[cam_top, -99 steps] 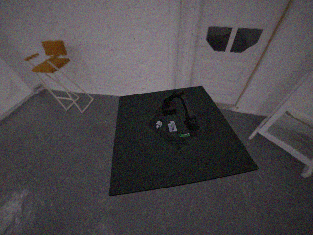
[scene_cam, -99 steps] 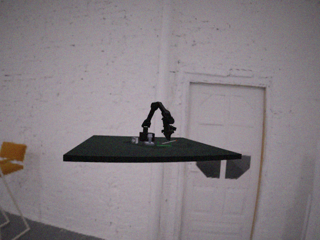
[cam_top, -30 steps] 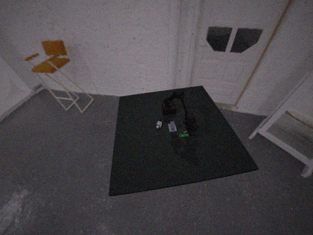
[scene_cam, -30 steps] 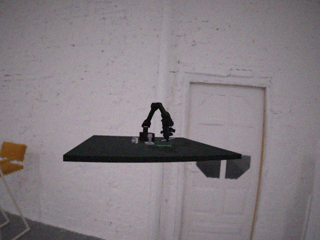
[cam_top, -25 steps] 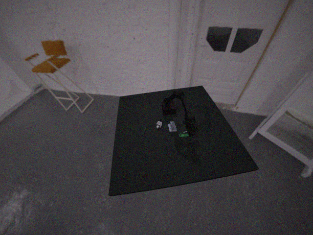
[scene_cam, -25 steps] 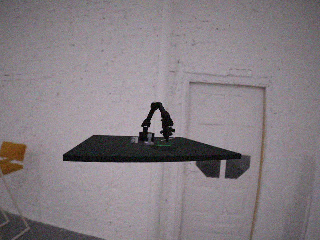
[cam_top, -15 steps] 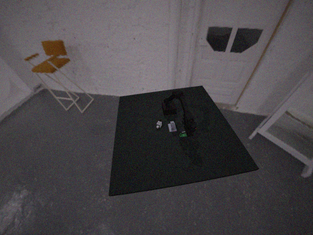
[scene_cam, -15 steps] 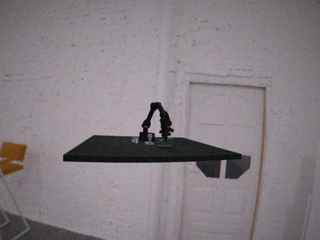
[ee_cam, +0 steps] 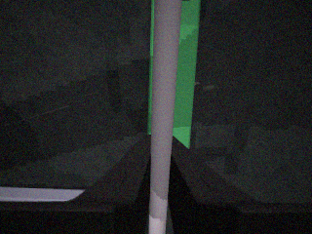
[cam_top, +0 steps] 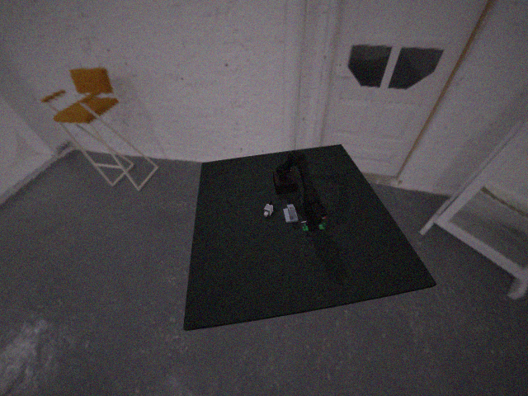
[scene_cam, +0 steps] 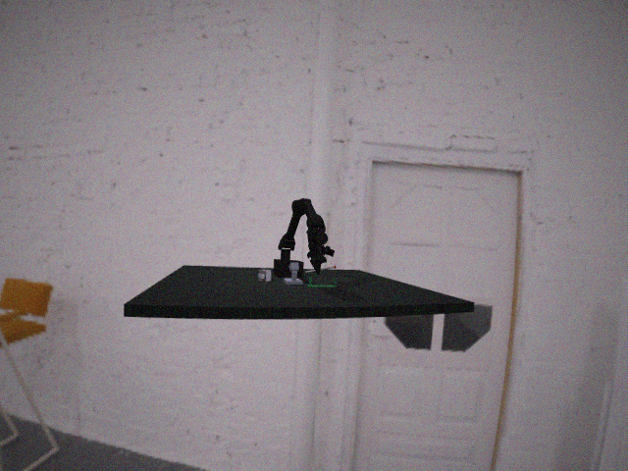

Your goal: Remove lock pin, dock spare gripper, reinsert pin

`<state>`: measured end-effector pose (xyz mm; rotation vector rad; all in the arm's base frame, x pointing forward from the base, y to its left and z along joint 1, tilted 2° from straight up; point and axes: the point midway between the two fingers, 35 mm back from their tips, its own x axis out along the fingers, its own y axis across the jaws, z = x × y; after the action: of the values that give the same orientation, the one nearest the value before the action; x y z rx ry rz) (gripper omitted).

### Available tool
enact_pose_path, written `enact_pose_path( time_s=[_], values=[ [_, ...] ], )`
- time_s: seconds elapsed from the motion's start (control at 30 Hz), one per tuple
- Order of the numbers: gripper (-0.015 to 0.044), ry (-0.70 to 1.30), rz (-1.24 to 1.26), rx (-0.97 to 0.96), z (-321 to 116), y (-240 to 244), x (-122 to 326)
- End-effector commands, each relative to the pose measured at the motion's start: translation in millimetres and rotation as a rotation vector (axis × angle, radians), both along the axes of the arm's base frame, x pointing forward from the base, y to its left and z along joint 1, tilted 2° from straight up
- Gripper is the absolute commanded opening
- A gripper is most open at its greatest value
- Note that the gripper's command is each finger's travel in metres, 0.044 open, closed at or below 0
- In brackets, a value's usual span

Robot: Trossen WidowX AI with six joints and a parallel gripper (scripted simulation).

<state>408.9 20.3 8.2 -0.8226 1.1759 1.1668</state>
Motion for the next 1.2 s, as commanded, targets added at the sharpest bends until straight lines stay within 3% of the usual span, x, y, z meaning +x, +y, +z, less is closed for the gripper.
enact_pose_path(
  time_s=[0.0, 1.17],
  values=[
    [0.0, -0.013, 0.006, 0.003, 4.4, 0.1, 2.7],
    [0.0, -0.006, 0.008, 0.0, -42.3, 1.9, 3.0]
  ],
)
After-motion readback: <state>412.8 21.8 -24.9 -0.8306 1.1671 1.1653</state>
